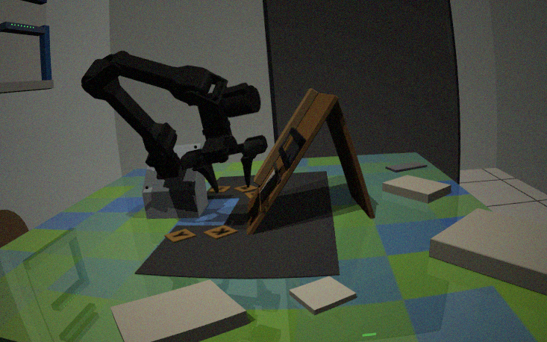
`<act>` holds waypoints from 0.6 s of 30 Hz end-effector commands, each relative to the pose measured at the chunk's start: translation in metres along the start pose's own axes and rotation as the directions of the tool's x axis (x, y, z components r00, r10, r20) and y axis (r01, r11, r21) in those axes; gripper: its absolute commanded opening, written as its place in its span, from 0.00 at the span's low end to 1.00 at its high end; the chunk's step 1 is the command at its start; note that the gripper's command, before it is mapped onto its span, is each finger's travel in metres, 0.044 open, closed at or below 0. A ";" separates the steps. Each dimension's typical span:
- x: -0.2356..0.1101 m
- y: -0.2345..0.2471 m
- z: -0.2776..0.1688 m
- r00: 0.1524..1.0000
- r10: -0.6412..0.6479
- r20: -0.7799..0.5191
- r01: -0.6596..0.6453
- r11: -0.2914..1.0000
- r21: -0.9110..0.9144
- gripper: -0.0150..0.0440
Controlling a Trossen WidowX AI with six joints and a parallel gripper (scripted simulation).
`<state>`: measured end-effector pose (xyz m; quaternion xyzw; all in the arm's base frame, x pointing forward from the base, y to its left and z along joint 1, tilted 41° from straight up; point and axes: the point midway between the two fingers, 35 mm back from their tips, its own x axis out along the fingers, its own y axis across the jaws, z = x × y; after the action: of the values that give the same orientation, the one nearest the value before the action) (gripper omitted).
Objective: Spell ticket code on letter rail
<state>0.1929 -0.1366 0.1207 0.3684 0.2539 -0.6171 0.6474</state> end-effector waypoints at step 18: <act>0.039 -0.041 0.009 0.988 -0.140 0.067 0.059 0.737 0.673 0.83</act>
<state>0.1576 -0.1656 0.0900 0.5261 0.0057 -0.7177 0.4562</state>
